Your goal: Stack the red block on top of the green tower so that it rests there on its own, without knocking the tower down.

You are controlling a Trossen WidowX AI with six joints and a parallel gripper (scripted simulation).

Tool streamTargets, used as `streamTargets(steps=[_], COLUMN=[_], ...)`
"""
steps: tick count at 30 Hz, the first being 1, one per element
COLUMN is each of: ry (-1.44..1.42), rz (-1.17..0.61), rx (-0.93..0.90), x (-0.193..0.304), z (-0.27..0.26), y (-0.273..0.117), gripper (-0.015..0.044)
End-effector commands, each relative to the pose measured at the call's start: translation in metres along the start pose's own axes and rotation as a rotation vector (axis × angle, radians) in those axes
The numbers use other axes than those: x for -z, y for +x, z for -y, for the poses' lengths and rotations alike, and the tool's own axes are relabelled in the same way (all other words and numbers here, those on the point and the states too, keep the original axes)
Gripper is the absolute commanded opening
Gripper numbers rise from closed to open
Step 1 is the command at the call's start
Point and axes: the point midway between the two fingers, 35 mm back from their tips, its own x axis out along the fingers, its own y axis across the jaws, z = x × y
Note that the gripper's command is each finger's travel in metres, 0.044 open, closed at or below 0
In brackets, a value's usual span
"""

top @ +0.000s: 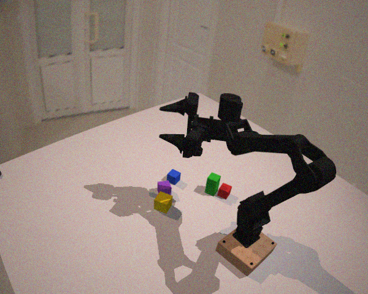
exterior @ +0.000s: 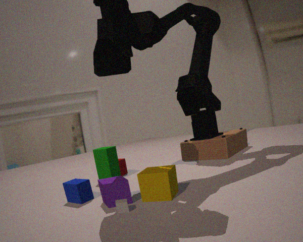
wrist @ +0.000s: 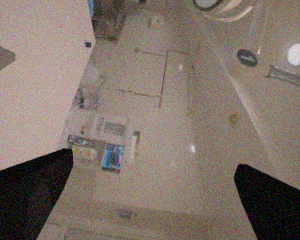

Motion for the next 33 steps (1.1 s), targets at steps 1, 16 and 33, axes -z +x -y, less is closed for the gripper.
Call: streamTargets(steps=[1, 16, 33], ry=[0.209, 1.043, 1.551], rz=[-0.125, -0.775, -1.452], rx=[-0.110, -0.584, -1.037], x=[0.029, 0.089, 0.045], z=[-0.022, -0.130, -0.165], y=[-0.003, -0.081, -0.195], gripper=[0.0440, 0.0440, 0.0440])
